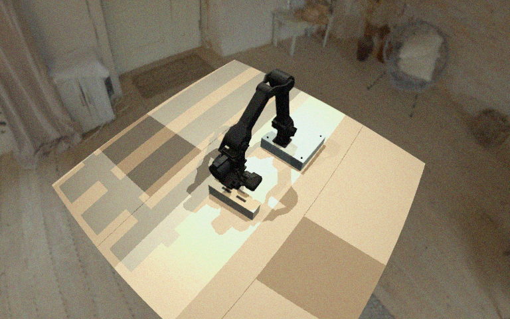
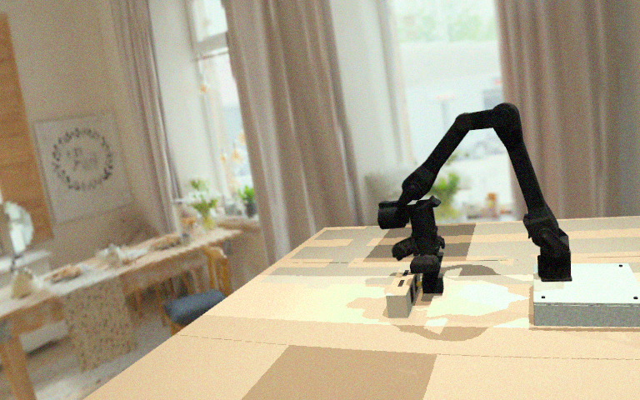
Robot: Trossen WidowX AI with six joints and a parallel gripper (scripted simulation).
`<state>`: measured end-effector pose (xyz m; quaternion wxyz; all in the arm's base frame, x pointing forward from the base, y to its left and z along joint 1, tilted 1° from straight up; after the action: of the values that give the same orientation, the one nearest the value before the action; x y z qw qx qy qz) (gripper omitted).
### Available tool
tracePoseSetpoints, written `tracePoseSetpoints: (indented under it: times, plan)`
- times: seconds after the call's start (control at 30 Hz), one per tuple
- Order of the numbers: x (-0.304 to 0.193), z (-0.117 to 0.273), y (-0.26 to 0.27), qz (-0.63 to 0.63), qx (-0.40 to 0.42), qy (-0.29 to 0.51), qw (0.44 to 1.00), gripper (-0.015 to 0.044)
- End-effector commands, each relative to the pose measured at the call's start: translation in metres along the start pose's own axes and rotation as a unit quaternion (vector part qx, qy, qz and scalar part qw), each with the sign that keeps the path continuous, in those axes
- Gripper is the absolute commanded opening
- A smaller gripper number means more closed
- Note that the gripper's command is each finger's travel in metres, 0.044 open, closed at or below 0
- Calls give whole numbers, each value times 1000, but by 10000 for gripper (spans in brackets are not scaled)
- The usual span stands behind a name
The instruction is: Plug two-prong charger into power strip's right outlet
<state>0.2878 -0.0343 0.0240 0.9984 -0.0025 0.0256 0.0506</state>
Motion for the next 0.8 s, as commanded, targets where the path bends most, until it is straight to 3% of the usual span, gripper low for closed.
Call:
tracePoseSetpoints:
  times: [0.0, 0.77]
  plan:
    - [0, 0, 1, -2, 2, 1, 1000, 0]
    - [8, 1, 0, -2, 2, 1, 1000, 0]
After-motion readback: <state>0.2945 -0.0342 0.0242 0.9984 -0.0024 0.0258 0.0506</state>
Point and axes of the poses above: the point midway between the two fingers, 35 mm back from their tips, its own z axis back along the fingers, its own y axis across the jaws, x = y × z, the point moved 2 cm from there along z, back along the fingers, and after that the axes turned 5 degrees about z, right-handed, at the moved point
